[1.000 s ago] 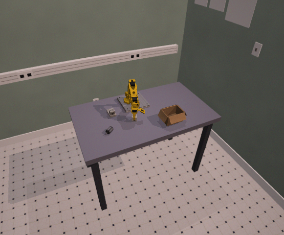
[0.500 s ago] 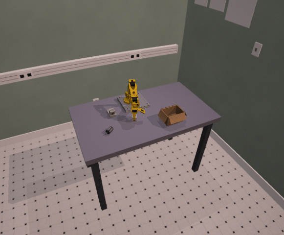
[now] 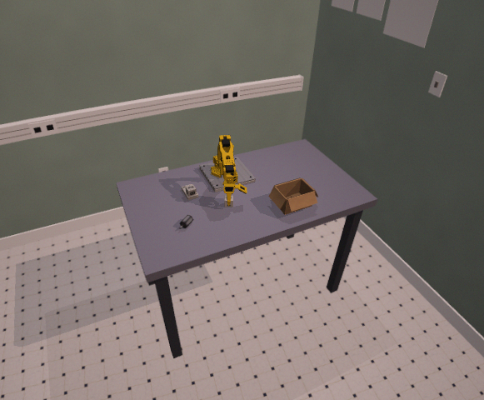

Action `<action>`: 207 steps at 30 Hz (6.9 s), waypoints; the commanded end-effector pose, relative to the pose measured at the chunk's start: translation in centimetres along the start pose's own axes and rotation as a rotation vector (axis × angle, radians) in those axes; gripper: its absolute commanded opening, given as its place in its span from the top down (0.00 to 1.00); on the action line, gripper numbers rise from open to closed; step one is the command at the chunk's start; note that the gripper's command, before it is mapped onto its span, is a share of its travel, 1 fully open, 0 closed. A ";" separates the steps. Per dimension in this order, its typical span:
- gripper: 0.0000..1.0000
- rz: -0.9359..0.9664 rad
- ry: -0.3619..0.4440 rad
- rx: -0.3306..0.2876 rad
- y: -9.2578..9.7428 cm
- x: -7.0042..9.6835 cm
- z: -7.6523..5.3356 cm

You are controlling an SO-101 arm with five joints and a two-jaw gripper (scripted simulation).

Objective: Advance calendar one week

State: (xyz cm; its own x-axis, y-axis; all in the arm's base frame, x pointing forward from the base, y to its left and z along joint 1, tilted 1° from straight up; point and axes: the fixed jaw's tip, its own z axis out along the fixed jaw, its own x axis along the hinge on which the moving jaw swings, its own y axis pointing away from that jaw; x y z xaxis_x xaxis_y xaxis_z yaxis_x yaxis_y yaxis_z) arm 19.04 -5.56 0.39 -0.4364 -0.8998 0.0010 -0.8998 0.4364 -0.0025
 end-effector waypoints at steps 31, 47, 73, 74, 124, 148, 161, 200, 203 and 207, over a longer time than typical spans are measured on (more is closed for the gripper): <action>0.64 -0.010 0.003 -0.026 0.2 -0.1 -4.8; 0.64 -0.010 0.003 -0.026 0.3 -0.1 -5.5; 0.65 -0.010 -0.038 0.221 -0.7 -0.3 -9.8; 0.65 -0.010 -0.038 0.221 -0.7 -0.3 -9.8; 0.65 0.851 0.048 0.476 2.0 13.4 -12.6; 0.65 1.082 0.081 0.460 4.2 16.5 -11.9; 0.65 1.098 0.033 0.187 4.6 16.1 -7.4; 0.65 1.128 -0.006 -0.038 5.7 15.5 -3.9; 0.65 1.128 -0.006 -0.038 5.7 15.6 -3.7; 0.65 1.128 -0.006 -0.038 5.6 15.6 -3.4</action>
State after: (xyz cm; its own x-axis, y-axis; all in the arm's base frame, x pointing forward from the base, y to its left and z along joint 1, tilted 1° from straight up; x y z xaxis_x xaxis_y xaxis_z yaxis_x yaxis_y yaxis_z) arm 7.37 -17.31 4.44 -1.0000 -0.0090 0.0043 -0.0089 0.9999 0.0072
